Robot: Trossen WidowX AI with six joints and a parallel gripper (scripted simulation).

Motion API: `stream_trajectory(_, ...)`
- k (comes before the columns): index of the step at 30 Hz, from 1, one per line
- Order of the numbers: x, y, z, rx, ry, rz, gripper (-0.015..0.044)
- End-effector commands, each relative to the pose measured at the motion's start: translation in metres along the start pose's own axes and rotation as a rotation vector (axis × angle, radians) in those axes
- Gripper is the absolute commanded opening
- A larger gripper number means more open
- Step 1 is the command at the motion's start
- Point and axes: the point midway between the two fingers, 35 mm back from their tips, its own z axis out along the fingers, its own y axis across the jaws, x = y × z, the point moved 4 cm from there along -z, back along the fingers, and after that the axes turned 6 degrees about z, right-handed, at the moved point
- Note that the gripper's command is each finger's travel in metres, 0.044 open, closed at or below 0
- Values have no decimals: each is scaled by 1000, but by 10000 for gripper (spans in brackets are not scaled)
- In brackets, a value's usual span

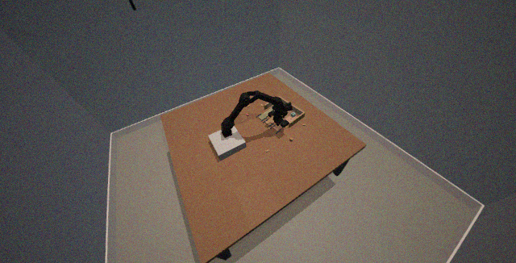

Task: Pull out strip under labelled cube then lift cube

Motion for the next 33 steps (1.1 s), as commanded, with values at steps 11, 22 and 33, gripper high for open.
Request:
stream_trajectory(11, 4, 3, 24, -7, 7, -6, 0)
stream_trajectory(22, 4, 3, 24, -7, 7, -6, 0)
stream_trajectory(33, 4, 3, 25, -7, 7, -6, 0)
